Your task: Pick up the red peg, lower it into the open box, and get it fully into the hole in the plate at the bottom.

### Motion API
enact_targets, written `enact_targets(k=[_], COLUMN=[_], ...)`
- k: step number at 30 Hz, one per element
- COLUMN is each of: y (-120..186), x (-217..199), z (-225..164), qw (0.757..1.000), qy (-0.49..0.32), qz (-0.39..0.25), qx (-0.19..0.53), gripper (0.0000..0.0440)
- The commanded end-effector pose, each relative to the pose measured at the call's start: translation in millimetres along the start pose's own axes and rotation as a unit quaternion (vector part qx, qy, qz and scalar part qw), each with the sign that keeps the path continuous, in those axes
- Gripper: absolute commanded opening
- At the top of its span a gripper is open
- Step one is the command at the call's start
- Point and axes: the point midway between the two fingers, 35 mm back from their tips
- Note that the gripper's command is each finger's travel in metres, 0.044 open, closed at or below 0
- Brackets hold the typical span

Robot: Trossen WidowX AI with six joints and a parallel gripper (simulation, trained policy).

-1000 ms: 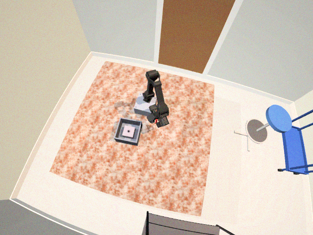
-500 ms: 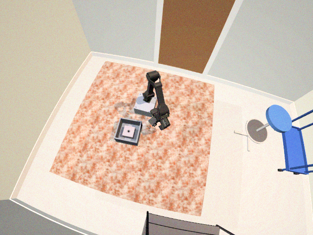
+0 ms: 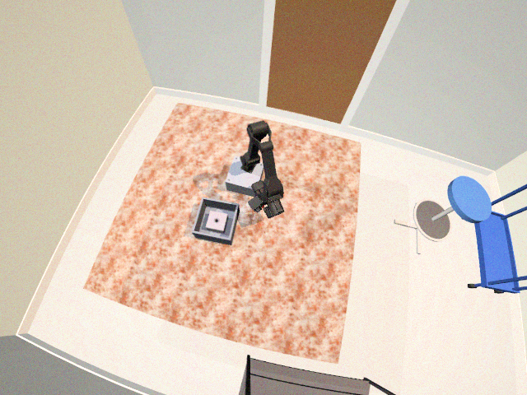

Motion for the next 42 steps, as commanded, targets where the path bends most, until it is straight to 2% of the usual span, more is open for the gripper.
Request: enact_targets(k=[1, 14, 26, 35, 42], y=[-2, 5, 39, 69, 84], x=[-3, 4, 14, 14, 9], z=[-2, -5, -9, -10, -7], qw=[1.000, 0.999, 0.999, 0.998, 0.998], qy=[0.009, 0.035, 0.047, 0.059, 0.062], qz=[-0.006, 0.003, 0.019, 0.030, 0.031], qx=[0.002, -0.003, -0.005, -0.006, -0.005], gripper=[0.0255, 0.0200, 0.0171, 0.0174, 0.0208])
Point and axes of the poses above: the point midway between the two fingers, 35 mm back from their tips, its own y axis back along the fingers, its own x axis across the jaws, z = x × y, and after that the axes turned 7 degrees about -y, right-handed
